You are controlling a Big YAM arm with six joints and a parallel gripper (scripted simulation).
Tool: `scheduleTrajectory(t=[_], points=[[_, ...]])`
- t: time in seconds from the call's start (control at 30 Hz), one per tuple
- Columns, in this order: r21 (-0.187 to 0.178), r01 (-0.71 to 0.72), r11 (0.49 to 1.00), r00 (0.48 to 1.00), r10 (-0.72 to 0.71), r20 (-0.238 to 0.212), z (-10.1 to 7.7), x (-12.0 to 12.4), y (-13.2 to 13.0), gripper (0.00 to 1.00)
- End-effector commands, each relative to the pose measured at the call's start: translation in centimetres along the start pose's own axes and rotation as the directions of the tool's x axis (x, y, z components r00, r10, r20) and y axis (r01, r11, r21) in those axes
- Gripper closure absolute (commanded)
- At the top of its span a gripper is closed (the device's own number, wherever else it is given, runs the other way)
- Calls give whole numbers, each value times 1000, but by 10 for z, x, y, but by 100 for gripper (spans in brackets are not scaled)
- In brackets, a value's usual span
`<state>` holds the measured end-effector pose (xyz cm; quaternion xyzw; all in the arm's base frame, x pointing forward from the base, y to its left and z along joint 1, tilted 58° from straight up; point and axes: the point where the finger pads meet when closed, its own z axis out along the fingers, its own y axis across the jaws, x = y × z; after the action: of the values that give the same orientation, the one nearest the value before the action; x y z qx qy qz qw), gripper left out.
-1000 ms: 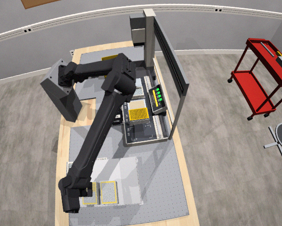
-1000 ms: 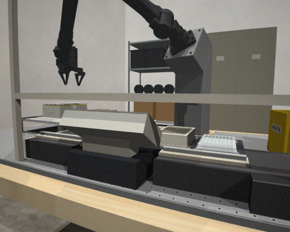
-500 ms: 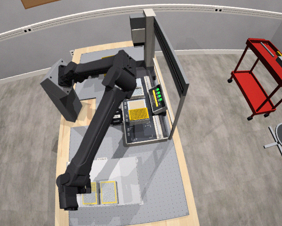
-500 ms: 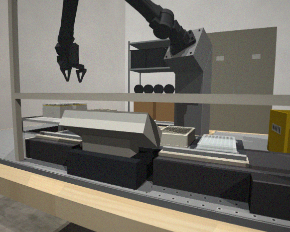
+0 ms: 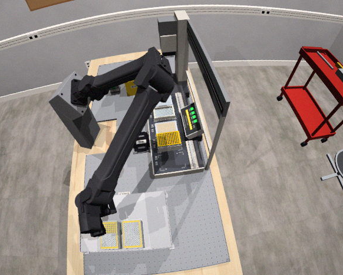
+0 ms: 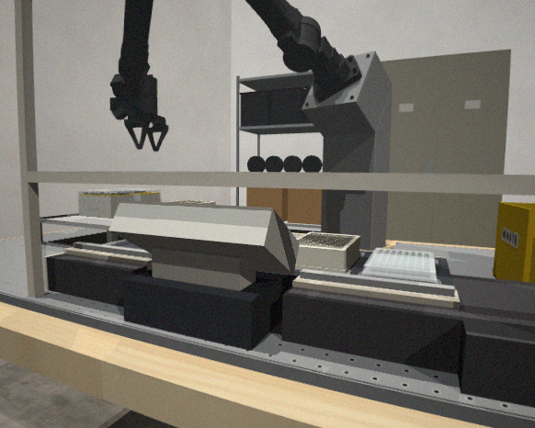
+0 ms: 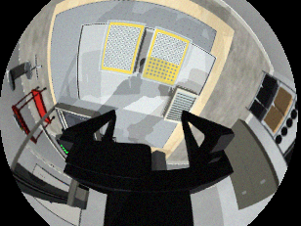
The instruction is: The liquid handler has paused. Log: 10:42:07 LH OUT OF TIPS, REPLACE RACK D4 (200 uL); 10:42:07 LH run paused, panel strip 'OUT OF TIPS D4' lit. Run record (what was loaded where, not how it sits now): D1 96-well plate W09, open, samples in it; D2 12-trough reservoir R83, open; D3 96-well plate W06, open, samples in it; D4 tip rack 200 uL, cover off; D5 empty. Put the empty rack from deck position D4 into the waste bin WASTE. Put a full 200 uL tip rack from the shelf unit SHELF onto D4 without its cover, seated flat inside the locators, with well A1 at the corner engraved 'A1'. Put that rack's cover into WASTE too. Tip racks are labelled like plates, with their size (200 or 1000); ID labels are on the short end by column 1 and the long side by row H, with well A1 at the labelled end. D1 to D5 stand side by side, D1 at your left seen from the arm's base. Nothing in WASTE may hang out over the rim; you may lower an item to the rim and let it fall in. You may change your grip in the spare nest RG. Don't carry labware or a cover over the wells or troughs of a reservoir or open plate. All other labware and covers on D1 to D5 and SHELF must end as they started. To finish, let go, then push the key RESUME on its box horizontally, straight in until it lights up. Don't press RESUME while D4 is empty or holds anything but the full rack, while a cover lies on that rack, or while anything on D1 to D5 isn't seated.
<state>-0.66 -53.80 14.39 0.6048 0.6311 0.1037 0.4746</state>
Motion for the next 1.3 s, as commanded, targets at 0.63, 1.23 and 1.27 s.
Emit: scheduleTrajectory(t=[0.63, 1.23, 1.27], points=[[1, 426, 905, 905, -426, 10, 0, 74, 52, 0], [3, 687, 727, 726, -687, 11, 0, 144, 91, 0], [4, 701, 713, 713, -701, 11, 0, 148, 93, 0]])
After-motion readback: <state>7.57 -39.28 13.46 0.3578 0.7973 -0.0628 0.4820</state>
